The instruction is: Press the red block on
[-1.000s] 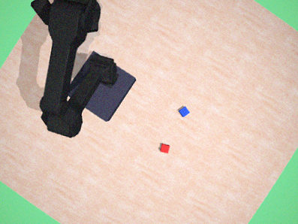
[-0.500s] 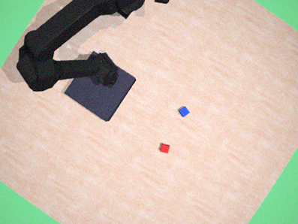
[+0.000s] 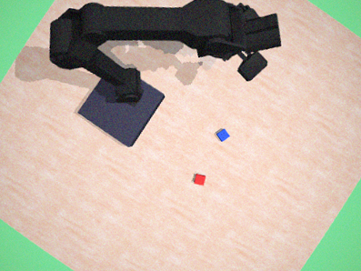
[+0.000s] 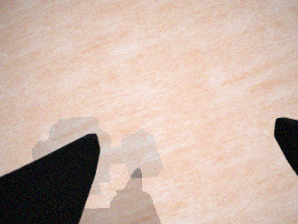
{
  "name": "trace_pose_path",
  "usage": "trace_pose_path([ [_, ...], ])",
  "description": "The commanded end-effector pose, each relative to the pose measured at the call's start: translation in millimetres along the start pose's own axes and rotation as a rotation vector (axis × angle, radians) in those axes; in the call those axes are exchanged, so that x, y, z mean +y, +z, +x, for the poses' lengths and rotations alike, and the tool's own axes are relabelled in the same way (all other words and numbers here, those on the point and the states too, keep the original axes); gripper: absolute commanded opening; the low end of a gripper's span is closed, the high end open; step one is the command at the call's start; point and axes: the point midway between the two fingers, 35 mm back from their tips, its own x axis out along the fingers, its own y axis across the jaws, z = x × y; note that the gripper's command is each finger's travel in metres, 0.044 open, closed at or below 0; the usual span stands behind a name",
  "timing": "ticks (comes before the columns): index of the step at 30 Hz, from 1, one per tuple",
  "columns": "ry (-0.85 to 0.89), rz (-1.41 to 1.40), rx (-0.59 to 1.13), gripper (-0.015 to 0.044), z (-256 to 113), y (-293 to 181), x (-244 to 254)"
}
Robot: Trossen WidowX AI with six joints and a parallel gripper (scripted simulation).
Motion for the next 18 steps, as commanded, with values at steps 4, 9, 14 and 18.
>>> trace_pose_path([
  [4,-0.13,0.215,0.122,0.044,-3.8,-48.6,-88.4],
  [9,-0.205,0.406,0.222,0.044,-13.4,-106.6,-149.3],
  [14,-0.26,0.614,0.321,0.044,-28.3,-180.2,-198.1],
  [18,-0.285,0.782,0.395,0.044,-42.7,-247.8,-222.8],
])
